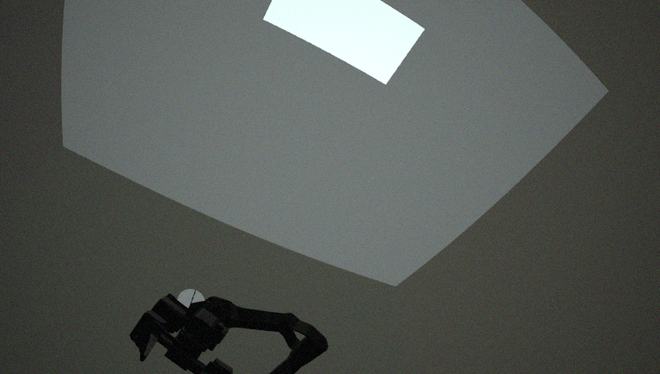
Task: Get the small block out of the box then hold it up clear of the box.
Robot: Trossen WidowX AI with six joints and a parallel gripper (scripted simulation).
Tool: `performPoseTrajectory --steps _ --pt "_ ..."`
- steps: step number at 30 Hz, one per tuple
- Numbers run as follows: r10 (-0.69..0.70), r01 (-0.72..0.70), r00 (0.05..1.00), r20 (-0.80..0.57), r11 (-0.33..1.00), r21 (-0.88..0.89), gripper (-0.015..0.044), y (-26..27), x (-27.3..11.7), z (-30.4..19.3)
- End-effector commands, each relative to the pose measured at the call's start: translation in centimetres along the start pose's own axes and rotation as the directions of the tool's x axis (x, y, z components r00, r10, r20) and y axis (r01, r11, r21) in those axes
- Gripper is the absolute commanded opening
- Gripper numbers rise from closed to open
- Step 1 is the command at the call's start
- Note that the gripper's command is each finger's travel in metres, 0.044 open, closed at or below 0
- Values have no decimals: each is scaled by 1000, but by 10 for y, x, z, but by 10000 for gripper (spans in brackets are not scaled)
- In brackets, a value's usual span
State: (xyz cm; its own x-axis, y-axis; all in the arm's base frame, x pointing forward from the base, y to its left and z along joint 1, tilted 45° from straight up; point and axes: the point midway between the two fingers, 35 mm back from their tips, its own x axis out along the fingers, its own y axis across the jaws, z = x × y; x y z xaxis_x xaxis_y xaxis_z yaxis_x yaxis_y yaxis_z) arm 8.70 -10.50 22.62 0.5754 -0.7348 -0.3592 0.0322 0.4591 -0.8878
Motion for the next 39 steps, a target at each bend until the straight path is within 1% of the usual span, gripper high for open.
performPoseTrajectory --steps 1,5,10,15,20,25,30,35,39 --pt "3 -3 1000 1 1000 2 400 0 0 0" --pt "78 -79 997 22 996 49 400 -4 3 1" --pt "271 -277 961 58 953 124 400 -10 17 4" --pt "456 -460 888 62 876 146 400 -12 39 13" --pt "613 -611 790 23 782 121 400 -7 65 29" --pt "741 -738 667 -79 672 68 400 8 88 50" --pt "800 -822 556 -225 569 -10 400 31 109 78" --pt "781 -870 482 -397 481 -111 400 62 126 111" --pt "704 -887 454 -546 414 -205 400 94 136 135"
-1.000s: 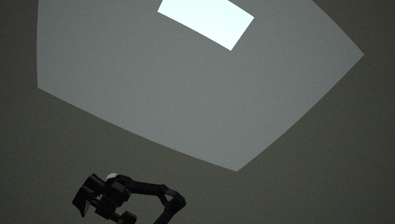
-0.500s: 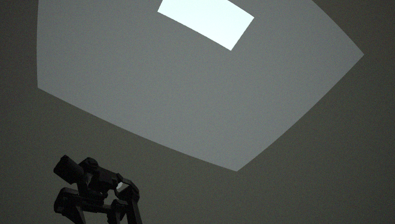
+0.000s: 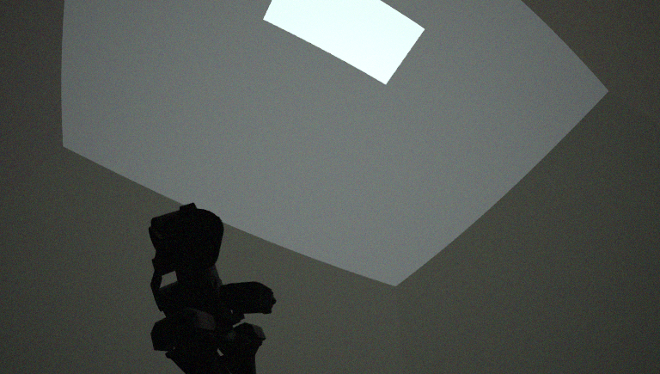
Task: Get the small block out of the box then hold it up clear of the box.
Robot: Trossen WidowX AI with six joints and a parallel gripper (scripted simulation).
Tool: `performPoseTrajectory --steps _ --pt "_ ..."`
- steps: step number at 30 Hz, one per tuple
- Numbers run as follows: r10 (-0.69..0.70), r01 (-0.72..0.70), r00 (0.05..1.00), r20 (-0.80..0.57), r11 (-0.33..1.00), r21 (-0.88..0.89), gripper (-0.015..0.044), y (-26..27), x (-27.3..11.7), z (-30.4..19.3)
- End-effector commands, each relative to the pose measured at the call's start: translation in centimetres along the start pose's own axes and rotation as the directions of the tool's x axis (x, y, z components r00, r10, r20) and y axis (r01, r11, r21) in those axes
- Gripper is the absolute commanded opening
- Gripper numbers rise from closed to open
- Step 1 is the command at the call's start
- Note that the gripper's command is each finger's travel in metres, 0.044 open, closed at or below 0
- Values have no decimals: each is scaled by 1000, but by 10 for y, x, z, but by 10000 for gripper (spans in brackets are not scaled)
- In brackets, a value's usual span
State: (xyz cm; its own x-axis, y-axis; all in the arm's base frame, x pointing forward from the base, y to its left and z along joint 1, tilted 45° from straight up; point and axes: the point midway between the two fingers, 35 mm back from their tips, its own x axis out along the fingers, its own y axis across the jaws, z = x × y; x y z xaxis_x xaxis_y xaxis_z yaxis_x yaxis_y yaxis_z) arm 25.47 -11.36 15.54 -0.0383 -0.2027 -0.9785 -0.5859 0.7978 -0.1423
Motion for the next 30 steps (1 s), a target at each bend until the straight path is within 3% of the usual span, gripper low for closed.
performPoseTrajectory --steps 1,10,17,30 --pt "-5 -22 981 -193 991 -133 400 6 23 42" --pt "-237 -14 828 -508 897 -441 400 38 77 123" --pt "-519 5 650 -554 733 -681 400 81 119 175" --pt "-527 4 644 -555 727 -686 400 81 123 175"
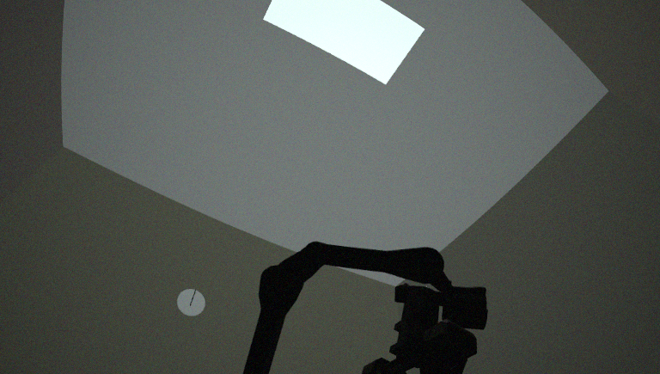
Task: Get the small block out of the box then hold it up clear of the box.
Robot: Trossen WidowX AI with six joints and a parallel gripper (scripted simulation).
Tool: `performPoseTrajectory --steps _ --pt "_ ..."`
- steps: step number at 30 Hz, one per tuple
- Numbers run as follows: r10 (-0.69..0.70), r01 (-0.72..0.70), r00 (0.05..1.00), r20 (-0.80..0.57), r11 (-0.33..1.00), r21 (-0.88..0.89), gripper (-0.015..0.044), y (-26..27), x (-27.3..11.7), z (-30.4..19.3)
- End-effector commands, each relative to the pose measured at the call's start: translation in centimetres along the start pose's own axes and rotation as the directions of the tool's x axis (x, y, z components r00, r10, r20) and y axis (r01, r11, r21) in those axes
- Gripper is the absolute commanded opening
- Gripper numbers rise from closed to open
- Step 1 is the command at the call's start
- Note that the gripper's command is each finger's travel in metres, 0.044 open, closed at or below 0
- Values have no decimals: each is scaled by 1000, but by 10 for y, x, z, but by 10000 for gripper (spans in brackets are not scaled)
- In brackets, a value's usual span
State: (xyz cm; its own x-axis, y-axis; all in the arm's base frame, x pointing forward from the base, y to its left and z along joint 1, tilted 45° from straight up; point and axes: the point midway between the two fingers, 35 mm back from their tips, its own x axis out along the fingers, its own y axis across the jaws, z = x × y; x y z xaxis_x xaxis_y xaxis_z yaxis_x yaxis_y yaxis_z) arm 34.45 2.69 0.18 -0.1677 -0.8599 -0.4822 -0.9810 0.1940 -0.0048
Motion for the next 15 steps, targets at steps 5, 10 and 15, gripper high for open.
performPoseTrajectory --steps 5,10,15 --pt "-2 2 1000 -15 1000 -2 400 0 11 6" --pt "1 -1 1000 -18 1000 -3 400 0 19 8" --pt "3 -3 1000 -22 1000 -3 400 0 27 11"
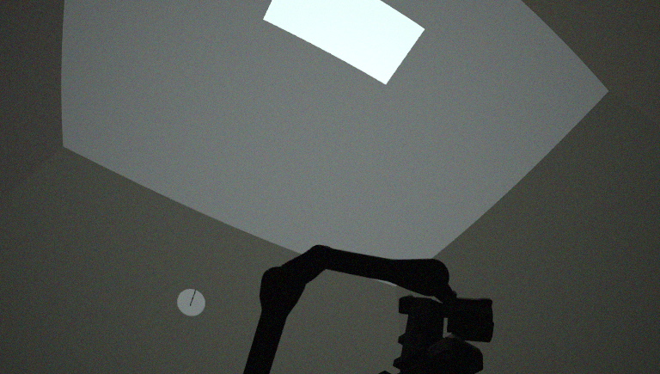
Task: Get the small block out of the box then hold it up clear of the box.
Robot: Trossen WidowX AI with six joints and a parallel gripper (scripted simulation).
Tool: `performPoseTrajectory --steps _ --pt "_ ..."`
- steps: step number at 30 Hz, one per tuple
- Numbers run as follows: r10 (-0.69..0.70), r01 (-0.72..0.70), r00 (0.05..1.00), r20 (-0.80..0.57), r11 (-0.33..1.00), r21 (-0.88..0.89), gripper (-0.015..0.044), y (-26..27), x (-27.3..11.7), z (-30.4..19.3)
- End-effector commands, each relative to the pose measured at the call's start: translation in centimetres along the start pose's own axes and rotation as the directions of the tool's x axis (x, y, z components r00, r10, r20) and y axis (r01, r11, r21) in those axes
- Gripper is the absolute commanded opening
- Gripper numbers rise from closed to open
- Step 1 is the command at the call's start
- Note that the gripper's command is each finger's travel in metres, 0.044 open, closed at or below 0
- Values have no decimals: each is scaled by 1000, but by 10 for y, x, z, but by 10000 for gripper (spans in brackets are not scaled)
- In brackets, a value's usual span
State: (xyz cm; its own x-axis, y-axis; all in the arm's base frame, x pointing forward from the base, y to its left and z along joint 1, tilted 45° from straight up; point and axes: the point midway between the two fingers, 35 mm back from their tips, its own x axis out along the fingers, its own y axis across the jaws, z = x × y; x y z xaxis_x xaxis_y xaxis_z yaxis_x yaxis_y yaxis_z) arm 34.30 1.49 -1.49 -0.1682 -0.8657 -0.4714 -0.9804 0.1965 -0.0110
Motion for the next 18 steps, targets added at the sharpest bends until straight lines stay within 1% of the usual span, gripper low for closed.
performPoseTrajectory --steps 1,18 --pt "4 -4 1000 -10 1000 -10 400 1 10 3" --pt "13 -14 1000 -23 1000 -12 400 3 37 10"
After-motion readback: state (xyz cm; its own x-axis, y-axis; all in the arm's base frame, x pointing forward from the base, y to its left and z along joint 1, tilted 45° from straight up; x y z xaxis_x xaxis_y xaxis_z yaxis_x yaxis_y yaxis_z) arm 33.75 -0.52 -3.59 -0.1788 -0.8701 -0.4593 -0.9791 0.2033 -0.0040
